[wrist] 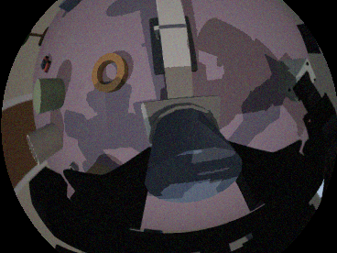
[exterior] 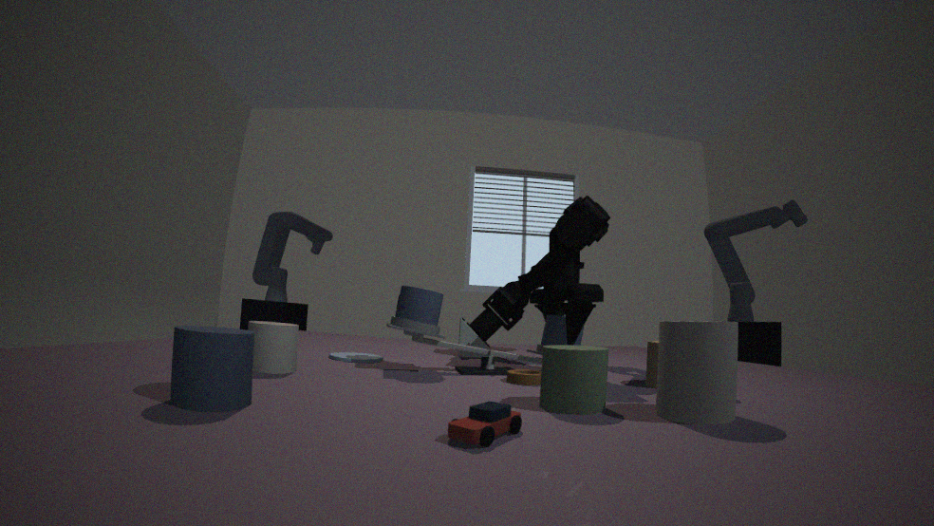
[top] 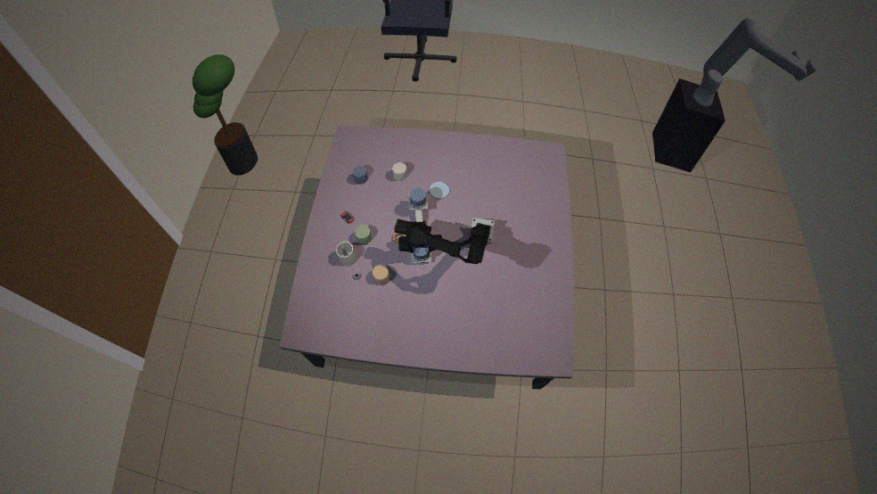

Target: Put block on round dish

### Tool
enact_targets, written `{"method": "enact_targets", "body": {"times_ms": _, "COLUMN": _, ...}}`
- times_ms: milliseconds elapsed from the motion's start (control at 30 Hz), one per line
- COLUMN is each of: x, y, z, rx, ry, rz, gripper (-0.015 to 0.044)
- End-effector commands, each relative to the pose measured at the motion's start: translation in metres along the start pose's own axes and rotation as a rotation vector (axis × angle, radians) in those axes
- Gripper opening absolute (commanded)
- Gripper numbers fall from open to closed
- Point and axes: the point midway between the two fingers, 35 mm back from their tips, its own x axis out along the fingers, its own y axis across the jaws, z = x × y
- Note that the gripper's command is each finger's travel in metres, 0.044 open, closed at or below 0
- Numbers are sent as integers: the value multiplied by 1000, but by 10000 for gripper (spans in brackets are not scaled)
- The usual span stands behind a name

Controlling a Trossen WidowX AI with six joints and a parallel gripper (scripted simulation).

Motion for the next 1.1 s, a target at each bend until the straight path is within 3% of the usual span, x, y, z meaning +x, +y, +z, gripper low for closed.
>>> {"method": "enact_targets", "body": {"times_ms": 0, "x": -7, "y": 2, "z": 1, "rx": -3, "ry": -4, "rz": 13, "gripper": 0}}
{"method": "enact_targets", "body": {"times_ms": 1067, "x": -49, "y": 6, "z": 2, "rx": 9, "ry": -32, "rz": 66, "gripper": 0}}
